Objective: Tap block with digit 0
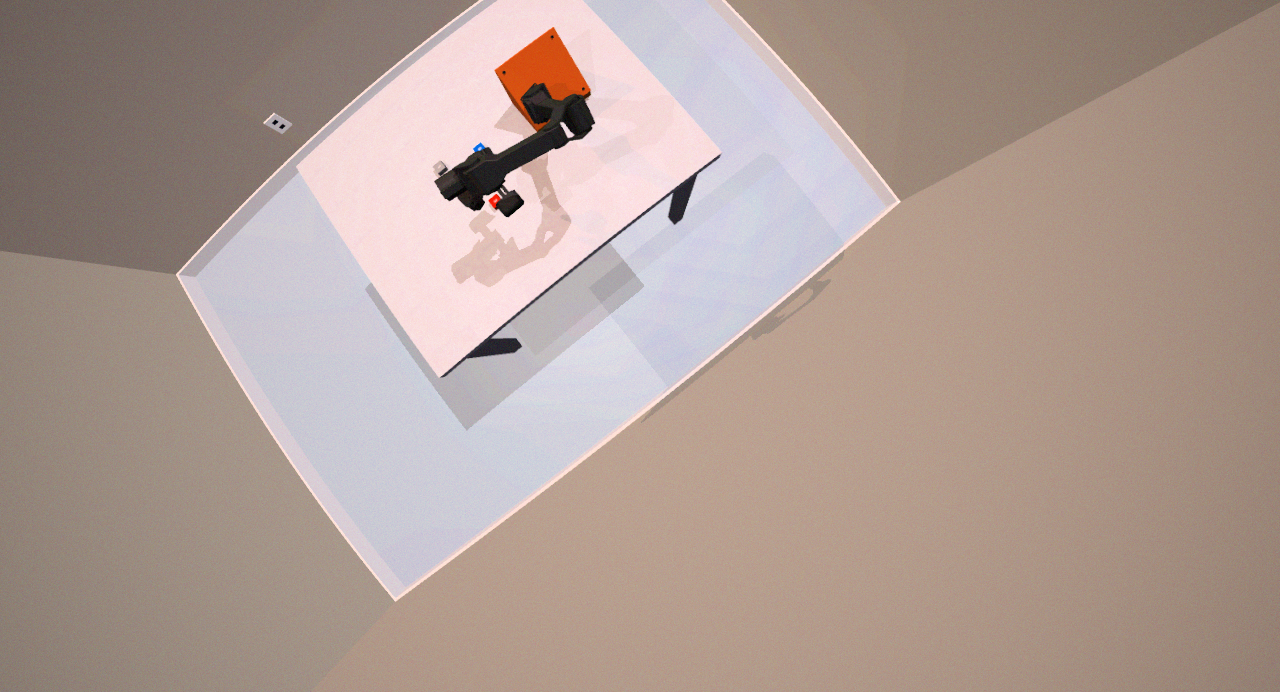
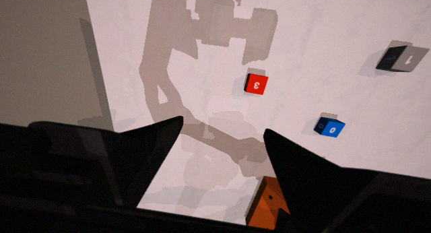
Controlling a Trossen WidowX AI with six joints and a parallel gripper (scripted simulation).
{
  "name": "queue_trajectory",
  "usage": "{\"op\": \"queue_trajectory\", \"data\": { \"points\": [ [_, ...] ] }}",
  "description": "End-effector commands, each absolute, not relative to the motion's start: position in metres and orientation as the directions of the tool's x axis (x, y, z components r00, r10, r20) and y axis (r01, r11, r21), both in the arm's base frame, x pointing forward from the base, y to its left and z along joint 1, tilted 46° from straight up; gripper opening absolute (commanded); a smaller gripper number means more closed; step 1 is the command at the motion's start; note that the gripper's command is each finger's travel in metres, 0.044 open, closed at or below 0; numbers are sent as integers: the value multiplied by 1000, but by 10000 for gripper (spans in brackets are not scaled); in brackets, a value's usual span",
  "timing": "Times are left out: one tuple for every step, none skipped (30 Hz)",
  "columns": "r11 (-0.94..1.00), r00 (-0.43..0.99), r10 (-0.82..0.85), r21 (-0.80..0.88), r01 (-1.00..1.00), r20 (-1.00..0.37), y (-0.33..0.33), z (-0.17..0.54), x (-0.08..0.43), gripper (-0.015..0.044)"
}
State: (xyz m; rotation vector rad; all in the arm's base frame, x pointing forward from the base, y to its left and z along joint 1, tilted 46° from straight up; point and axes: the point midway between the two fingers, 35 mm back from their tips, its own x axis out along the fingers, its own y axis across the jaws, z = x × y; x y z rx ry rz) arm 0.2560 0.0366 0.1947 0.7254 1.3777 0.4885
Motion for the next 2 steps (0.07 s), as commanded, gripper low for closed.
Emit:
{"op": "queue_trajectory", "data": {
  "points": [
    [688,138,702,715,126,-699,39,197,253,400],
    [688,138,702,715,126,-699,39,197,253,400]
  ]
}}
